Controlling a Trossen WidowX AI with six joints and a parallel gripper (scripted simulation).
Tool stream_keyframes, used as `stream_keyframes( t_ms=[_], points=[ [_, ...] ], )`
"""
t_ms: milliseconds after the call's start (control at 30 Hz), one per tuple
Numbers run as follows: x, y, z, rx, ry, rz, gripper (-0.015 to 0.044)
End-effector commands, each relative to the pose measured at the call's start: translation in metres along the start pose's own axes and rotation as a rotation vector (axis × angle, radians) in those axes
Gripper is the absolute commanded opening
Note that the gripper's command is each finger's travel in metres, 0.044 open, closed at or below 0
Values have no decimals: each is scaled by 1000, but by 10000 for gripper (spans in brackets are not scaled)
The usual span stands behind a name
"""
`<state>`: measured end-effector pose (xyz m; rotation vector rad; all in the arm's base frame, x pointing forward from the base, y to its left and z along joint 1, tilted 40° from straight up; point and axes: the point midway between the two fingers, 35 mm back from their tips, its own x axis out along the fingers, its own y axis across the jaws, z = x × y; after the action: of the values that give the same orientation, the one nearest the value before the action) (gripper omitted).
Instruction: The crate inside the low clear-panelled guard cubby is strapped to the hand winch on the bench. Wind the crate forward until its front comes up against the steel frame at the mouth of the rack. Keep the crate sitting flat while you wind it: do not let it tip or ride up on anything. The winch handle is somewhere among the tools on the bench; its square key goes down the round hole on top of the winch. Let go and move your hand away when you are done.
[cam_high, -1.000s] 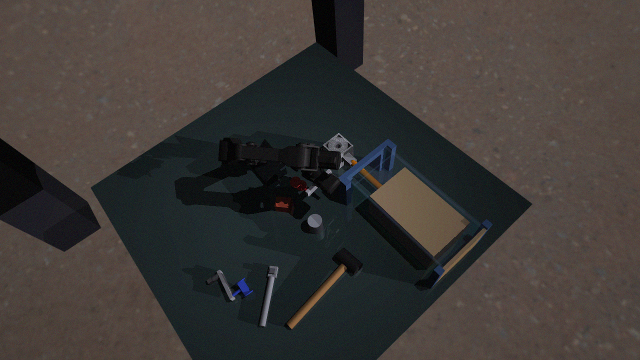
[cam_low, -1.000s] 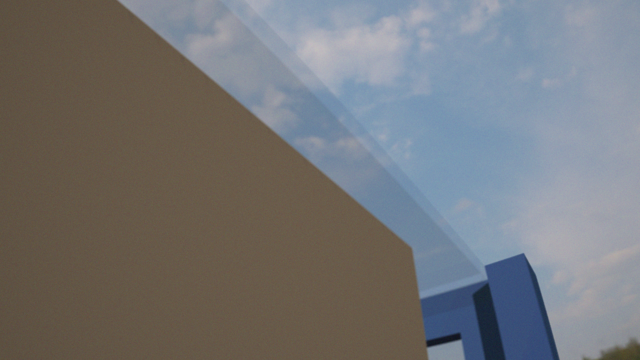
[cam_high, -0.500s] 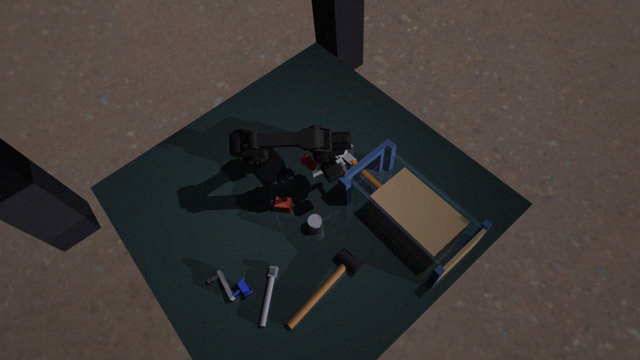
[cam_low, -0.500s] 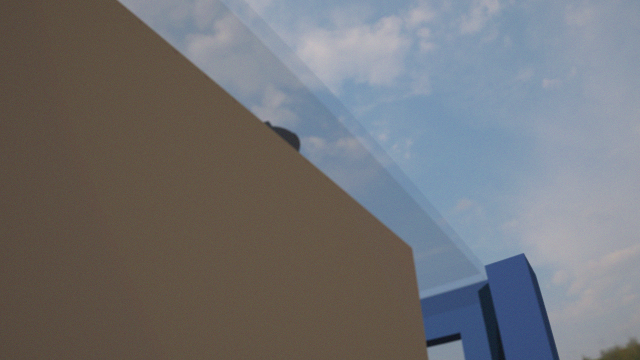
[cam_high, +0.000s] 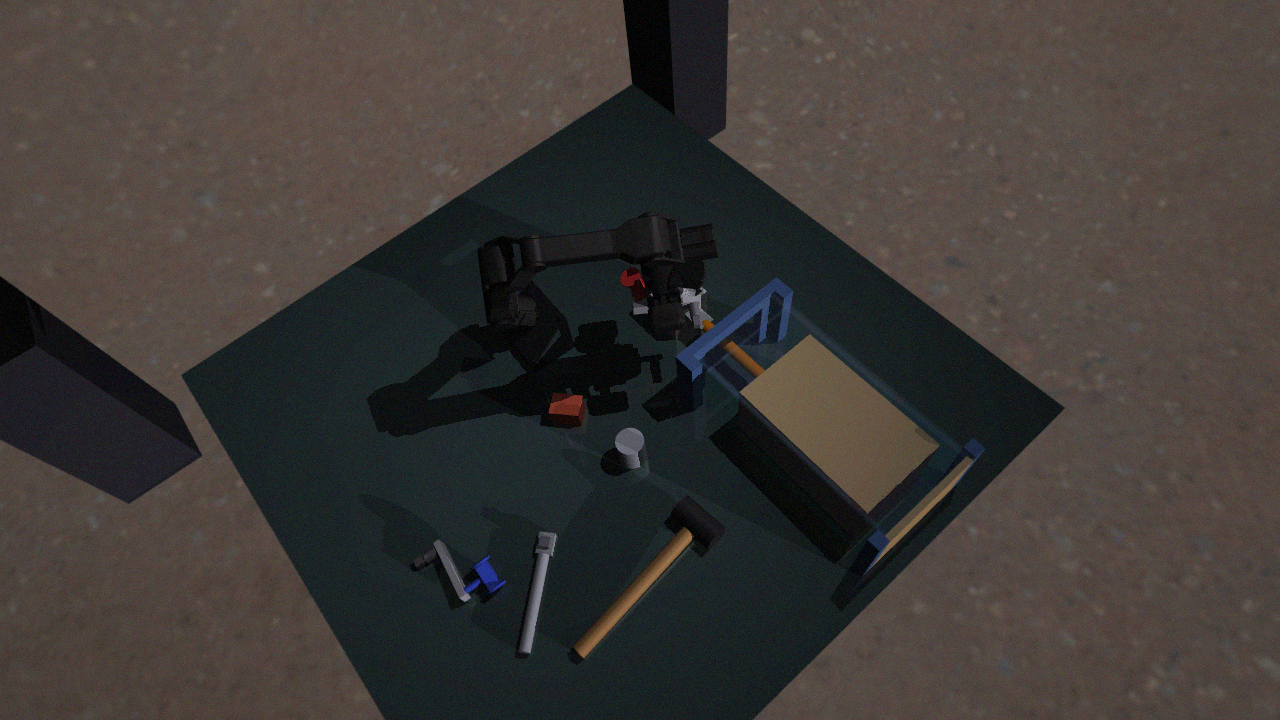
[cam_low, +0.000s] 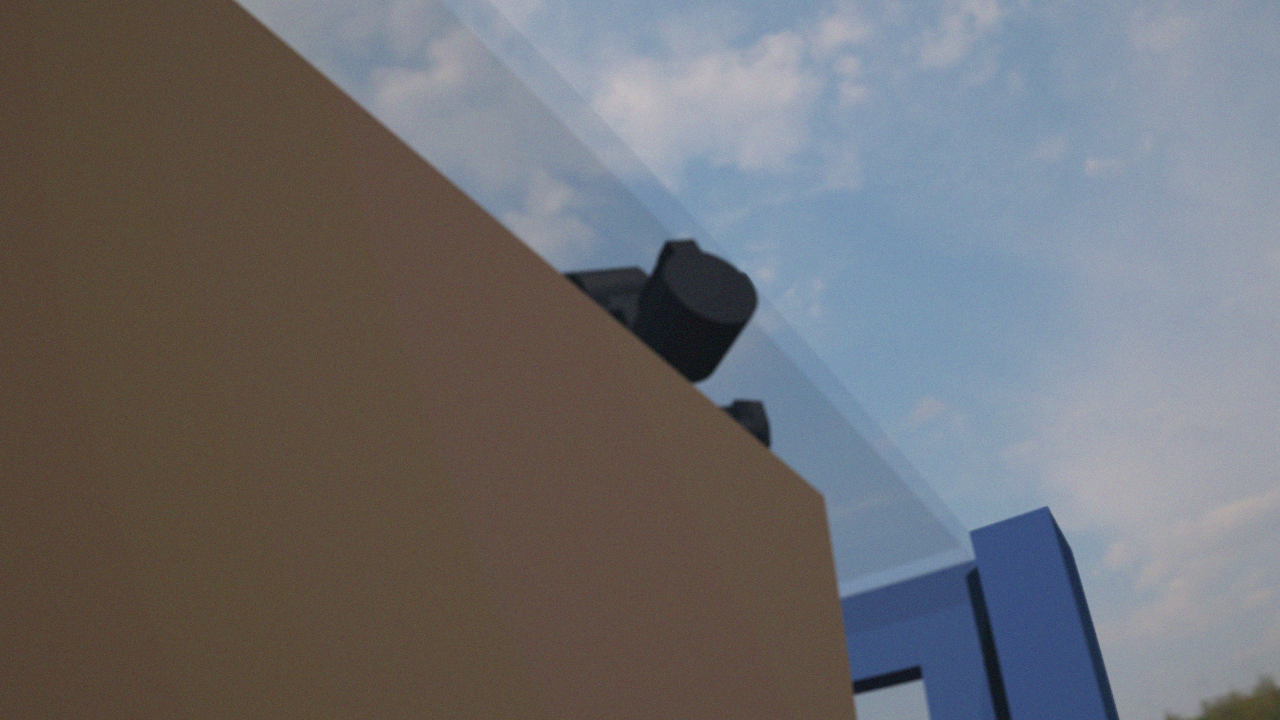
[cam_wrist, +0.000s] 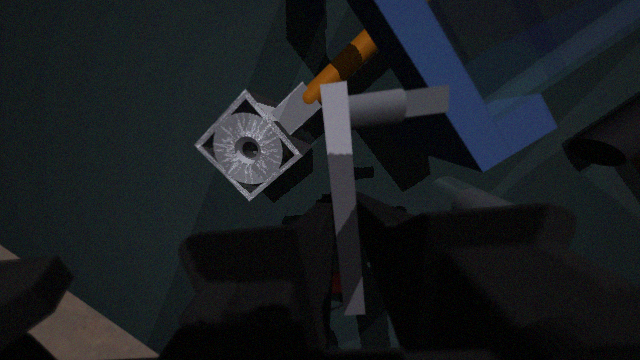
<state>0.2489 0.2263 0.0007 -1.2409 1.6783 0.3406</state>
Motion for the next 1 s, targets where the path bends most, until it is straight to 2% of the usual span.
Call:
stream_keyframes(
  t_ms=[0,633,967],
  points=[
    [-1,16,8,80,-7,0,0],
    [21,101,22,545,45,-44,0],
    [25,104,19,541,51,-32,0]
  ],
)
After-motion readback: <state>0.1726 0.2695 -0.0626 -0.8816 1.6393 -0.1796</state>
